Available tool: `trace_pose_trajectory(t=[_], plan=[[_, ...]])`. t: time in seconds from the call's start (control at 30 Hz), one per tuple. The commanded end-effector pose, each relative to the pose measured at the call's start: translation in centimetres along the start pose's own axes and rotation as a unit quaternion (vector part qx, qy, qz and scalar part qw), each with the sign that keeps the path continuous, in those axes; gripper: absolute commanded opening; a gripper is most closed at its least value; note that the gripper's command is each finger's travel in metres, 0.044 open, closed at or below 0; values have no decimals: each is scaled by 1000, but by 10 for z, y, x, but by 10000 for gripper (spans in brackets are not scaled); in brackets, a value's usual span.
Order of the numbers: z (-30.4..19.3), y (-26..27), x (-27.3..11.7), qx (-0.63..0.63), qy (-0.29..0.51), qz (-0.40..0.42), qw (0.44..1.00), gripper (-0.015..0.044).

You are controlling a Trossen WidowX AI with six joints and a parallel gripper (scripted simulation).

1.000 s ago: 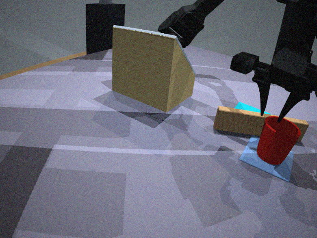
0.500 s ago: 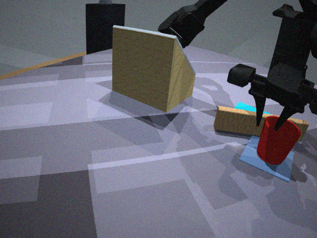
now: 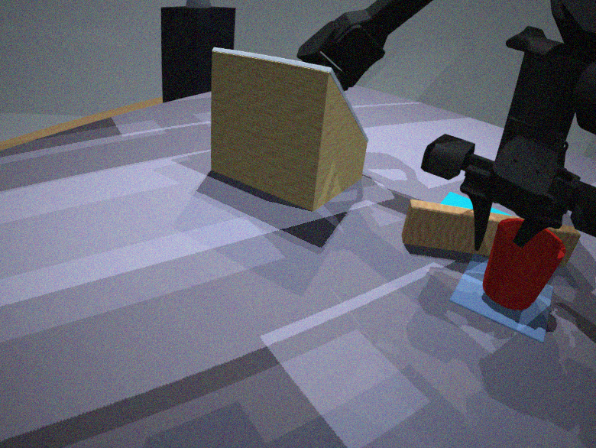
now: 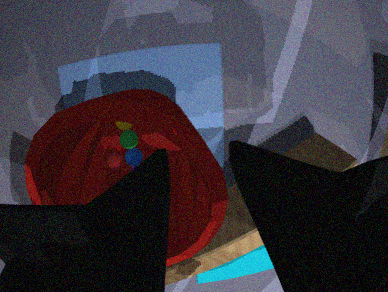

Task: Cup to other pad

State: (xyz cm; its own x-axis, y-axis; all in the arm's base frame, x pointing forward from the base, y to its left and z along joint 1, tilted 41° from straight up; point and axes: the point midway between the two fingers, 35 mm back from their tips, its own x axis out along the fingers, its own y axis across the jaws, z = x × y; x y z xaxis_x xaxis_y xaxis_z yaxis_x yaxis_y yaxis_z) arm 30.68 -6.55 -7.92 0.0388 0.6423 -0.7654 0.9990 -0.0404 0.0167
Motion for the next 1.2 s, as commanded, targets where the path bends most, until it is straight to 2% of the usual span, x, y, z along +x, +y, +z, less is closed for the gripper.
trace_pose_trajectory(t=[0.0,0.1,0.43,0.63,1.17], plan=[[0,0,2,3,3,0,1000,148],[0,0,0,0,0,0,1000,69],[0,0,0,0,0,0,1000,2],[1,1,-6,0,0,0,1000,0],[3,2,-67,3,1,0,1000,0]])
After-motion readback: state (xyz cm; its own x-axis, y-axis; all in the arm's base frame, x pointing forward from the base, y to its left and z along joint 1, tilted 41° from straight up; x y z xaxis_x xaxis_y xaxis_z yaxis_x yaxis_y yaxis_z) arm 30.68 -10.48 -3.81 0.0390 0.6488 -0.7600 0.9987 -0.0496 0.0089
